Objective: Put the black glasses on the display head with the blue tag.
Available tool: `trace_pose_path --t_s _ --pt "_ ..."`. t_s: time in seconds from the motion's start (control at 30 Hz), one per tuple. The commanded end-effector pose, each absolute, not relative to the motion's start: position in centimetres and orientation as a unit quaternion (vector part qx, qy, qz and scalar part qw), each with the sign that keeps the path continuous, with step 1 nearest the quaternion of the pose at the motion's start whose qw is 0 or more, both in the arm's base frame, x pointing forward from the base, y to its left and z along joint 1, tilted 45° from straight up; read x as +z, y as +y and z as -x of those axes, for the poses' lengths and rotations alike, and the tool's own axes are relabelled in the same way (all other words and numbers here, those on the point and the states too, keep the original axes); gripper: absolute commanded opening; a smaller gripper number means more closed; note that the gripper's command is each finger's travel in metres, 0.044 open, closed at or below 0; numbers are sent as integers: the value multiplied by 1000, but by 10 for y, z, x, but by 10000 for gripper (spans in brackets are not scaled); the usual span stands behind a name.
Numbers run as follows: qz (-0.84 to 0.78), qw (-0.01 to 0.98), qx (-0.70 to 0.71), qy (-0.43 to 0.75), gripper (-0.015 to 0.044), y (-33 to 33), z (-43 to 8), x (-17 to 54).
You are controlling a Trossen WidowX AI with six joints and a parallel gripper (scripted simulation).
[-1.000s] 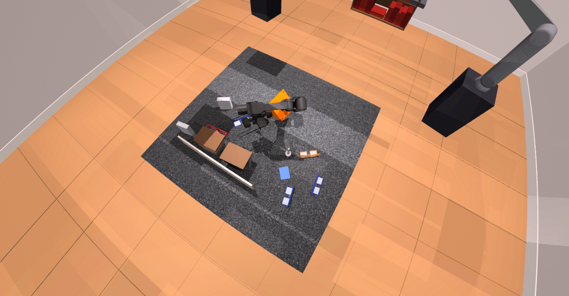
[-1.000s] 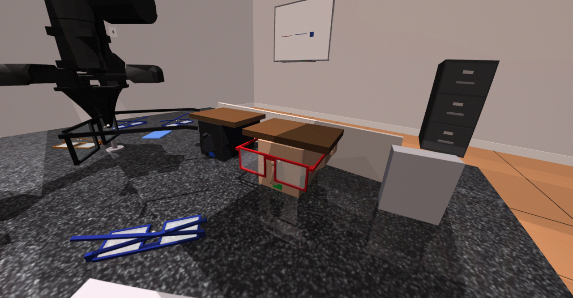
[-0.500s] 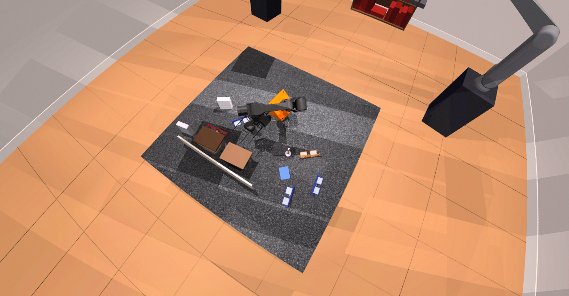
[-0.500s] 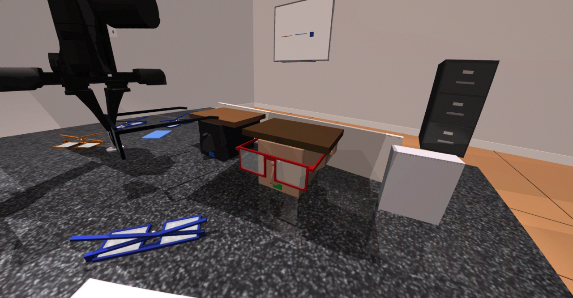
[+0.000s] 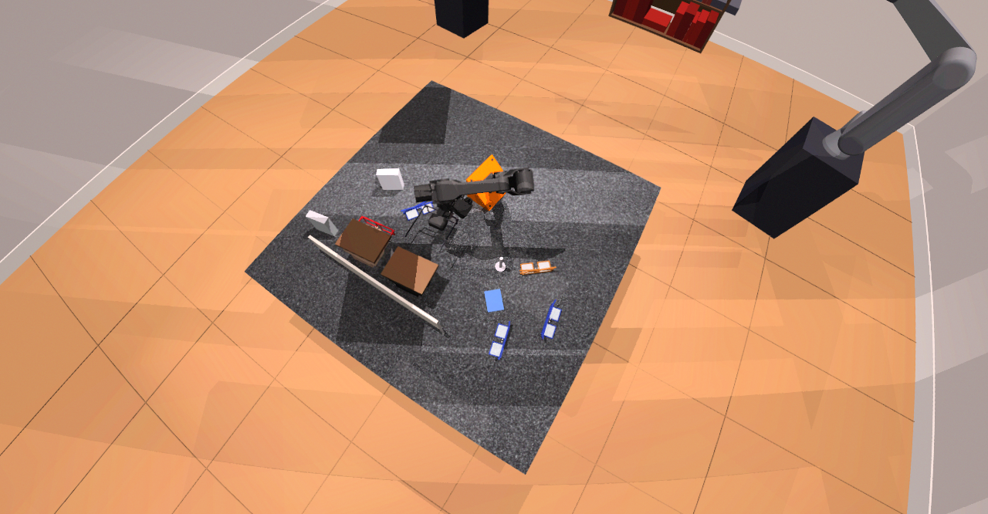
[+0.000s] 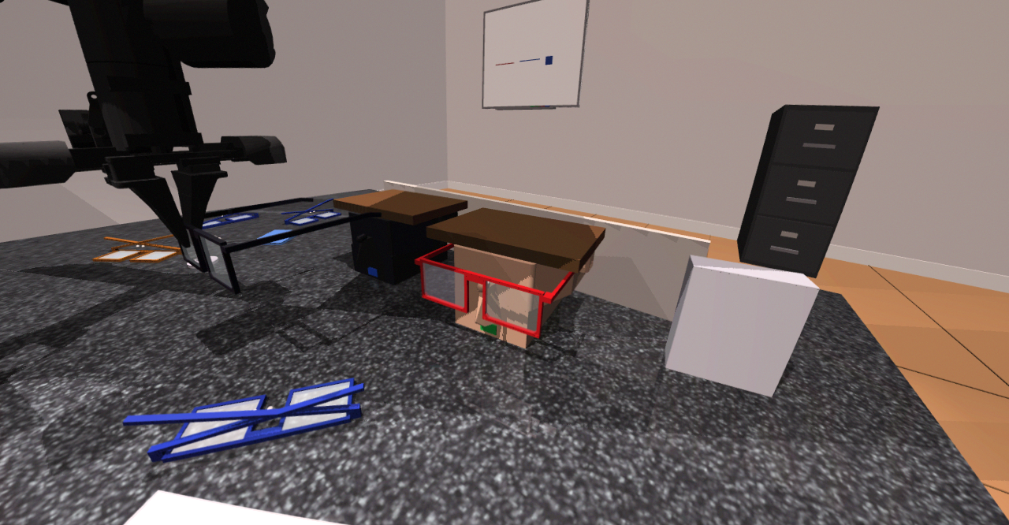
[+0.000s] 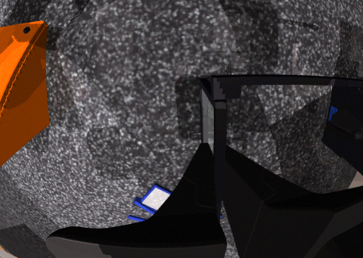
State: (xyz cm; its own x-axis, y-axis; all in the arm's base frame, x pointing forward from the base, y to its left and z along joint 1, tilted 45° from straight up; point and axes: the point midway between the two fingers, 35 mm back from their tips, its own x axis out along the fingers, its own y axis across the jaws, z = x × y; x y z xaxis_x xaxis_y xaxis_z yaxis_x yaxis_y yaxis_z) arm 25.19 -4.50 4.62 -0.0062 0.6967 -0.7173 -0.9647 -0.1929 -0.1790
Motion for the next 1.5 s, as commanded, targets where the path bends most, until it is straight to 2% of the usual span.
trace_pose_path --t_s 0.0,0.87,1.47 --pt "359 607 685 184 0 -41 -251 43" --pt "358 606 686 184 0 -21 -249 26" --pt "359 607 685 184 0 -16 -270 30"
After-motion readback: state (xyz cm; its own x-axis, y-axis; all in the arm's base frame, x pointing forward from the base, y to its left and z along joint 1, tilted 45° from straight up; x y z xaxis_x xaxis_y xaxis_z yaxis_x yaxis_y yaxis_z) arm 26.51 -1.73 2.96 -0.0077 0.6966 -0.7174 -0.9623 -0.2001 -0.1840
